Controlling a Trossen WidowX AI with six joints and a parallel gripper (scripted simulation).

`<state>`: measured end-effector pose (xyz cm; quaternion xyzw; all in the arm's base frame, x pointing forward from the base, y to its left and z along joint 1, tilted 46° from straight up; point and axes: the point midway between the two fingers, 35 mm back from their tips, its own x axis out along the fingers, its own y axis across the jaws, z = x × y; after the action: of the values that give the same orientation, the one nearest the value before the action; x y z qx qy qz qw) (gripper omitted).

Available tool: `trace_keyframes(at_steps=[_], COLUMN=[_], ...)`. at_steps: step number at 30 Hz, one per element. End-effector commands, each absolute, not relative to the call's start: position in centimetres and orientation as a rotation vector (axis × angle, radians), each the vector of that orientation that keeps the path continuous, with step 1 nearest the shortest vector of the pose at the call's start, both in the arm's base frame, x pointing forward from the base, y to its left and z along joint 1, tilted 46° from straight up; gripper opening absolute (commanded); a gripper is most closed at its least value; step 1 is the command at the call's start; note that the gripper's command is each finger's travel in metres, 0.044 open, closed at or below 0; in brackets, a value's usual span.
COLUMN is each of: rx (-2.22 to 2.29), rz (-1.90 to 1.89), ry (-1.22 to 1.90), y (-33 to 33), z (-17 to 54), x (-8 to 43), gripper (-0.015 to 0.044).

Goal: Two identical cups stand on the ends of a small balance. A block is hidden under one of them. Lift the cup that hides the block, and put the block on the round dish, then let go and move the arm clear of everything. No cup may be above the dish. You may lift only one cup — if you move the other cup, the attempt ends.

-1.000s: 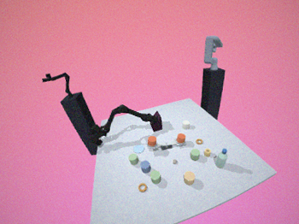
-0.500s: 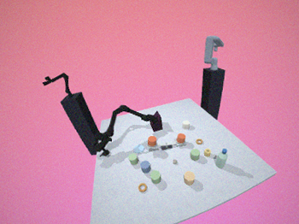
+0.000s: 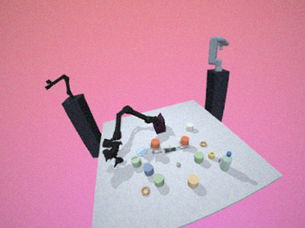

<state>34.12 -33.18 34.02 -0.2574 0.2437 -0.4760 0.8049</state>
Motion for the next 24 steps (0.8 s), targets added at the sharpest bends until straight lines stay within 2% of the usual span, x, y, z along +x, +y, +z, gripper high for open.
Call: trace_keyframes(at_steps=[1,7,13,24], rx=[-0.479,-0.366,-0.292,-0.283], rz=[-0.935,-0.783,-0.652,-0.474], ry=[0.549,0.620,0.713,0.883], y=[-29.7,-22.0,-13.3,1.8], z=[31.1,26.1,21.2,13.8], x=[36.6,40.1,41.4,37.3], gripper=[0.0440,0.0440,0.0440,0.0440])
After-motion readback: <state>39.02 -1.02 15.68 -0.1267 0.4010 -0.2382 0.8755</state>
